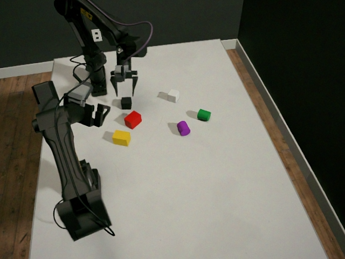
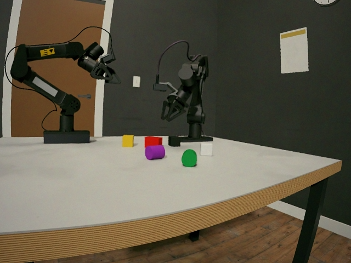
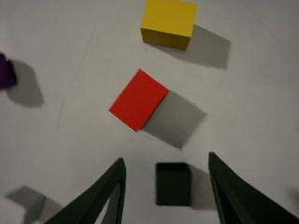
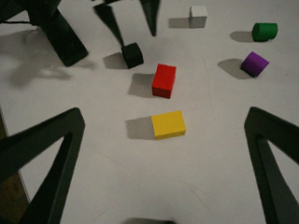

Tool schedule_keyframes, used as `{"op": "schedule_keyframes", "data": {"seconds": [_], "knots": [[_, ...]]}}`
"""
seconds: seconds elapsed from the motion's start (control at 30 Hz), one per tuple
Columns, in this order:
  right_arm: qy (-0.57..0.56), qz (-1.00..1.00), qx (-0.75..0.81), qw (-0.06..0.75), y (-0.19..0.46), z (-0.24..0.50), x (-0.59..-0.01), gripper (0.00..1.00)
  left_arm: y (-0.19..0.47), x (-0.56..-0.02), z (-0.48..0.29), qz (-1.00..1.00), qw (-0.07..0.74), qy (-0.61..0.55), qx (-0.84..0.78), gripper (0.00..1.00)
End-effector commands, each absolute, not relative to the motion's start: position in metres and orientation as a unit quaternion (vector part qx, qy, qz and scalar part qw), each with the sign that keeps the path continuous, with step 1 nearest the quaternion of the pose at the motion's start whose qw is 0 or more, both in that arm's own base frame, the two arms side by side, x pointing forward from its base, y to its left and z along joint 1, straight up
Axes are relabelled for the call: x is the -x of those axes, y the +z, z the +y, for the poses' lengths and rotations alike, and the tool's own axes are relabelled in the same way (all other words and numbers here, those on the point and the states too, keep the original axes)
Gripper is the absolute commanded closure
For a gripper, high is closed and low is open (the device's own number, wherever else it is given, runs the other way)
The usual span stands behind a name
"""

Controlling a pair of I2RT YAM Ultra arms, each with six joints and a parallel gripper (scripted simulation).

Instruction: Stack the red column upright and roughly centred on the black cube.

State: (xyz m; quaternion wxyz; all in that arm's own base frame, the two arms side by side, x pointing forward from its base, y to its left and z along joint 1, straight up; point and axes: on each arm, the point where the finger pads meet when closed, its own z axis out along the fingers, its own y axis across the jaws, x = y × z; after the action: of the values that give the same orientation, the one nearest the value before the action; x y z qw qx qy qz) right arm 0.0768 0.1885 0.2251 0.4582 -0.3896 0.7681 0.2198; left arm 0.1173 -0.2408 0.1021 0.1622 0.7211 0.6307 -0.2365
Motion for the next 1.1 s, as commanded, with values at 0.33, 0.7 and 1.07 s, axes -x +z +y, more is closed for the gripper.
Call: {"op": "schedule_keyframes", "data": {"seconds": [0.33, 0.7, 1.07], "knots": [[0.177, 0.766, 0.339, 0.517, 0.251, 0.181, -0.081, 0.00, 0.088, -0.140, -0.255, 0.454, 0.137, -0.340, -0.812, 0.36], [0.180, 0.756, 0.352, 0.522, 0.256, 0.186, -0.073, 0.00, 0.057, -0.178, -0.264, 0.340, 0.209, -0.435, -0.807, 0.36], [0.180, 0.756, 0.352, 0.522, 0.256, 0.186, -0.073, 0.00, 0.041, -0.173, -0.269, 0.321, 0.207, -0.458, -0.803, 0.36]]}}
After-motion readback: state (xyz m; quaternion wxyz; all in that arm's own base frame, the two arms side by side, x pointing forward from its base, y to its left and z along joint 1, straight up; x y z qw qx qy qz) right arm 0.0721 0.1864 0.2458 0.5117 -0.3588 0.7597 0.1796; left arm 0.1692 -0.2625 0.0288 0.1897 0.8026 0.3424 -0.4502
